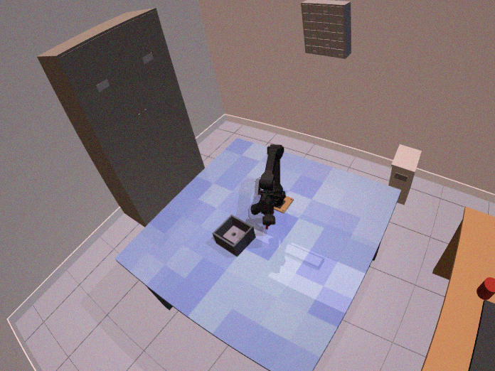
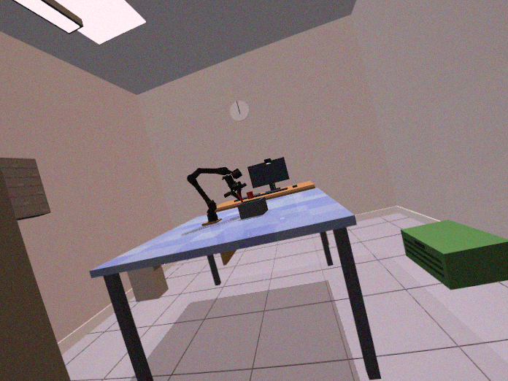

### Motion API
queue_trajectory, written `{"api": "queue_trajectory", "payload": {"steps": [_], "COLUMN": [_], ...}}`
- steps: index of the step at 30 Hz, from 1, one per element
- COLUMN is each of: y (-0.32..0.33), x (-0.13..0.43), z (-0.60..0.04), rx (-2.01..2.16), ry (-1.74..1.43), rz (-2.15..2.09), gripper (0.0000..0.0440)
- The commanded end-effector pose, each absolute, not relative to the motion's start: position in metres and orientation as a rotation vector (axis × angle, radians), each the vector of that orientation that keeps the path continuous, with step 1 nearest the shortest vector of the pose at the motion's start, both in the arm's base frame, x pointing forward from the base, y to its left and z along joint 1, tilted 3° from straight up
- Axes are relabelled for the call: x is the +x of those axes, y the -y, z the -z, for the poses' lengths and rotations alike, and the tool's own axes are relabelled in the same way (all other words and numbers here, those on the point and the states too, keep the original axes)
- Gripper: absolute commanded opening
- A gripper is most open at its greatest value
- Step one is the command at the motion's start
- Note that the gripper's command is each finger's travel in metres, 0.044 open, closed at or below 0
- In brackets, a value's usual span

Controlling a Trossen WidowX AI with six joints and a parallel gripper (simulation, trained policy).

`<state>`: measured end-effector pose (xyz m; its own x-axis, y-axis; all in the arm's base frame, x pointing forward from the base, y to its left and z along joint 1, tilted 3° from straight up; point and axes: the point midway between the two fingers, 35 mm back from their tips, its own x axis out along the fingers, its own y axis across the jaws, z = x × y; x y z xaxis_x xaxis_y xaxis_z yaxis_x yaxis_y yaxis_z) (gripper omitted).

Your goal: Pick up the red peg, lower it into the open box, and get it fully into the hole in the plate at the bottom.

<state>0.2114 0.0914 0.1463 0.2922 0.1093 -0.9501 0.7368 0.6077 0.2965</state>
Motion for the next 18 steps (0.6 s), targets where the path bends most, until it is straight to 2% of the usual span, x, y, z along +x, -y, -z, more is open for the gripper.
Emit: {"api": "queue_trajectory", "payload": {"steps": [1,18], "y": [-0.080,-0.020], "x": [0.221,0.270], "z": [-0.154,-0.167], "rx": [0.847,0.862], "ry": [-1.187,-1.035], "rz": [0.507,0.617], "gripper": [0.0000,0.0000]}}
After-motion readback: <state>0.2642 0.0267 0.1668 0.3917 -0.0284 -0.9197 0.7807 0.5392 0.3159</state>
